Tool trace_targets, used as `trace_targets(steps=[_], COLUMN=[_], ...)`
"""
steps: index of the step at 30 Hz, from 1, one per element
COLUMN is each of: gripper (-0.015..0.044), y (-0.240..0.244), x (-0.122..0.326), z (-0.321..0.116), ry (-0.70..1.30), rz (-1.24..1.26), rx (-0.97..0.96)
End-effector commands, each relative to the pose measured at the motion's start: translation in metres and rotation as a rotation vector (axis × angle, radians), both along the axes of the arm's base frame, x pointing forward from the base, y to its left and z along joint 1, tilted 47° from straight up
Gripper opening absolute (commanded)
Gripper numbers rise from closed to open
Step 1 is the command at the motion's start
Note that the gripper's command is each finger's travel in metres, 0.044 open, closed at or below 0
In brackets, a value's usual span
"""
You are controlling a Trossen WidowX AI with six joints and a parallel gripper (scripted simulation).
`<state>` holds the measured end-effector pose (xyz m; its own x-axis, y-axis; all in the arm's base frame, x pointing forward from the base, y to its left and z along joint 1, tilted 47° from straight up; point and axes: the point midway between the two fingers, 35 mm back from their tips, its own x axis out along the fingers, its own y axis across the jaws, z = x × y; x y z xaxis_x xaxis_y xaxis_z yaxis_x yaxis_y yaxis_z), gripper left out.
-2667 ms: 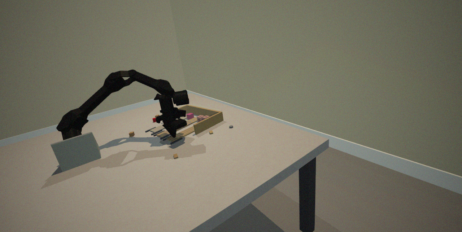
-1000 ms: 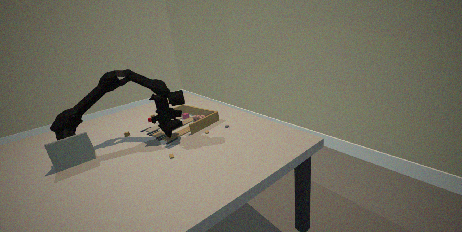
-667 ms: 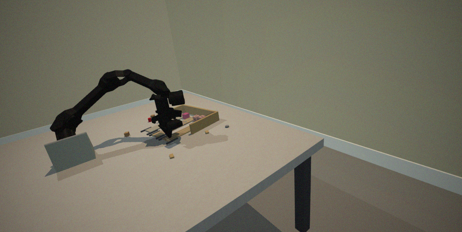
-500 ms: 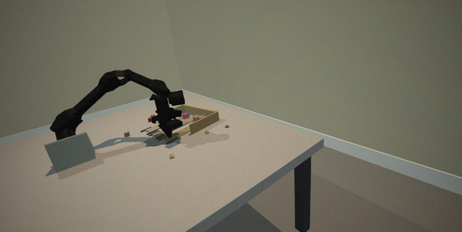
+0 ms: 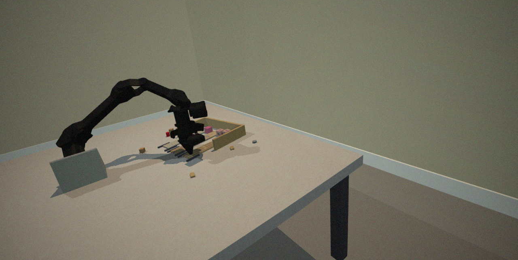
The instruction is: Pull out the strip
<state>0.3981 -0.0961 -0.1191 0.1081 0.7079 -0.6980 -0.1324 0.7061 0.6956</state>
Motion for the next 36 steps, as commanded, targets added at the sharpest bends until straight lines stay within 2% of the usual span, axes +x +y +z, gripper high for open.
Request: trace_targets(steps=[1,36], gripper=[0.0000,0.0000], y=[0.005,0.003], x=[0.001,-0.052], z=[-0.003,-0.015], ry=[0.000,0.003], rz=[0.005,0.005], rx=[0.005,0.004])
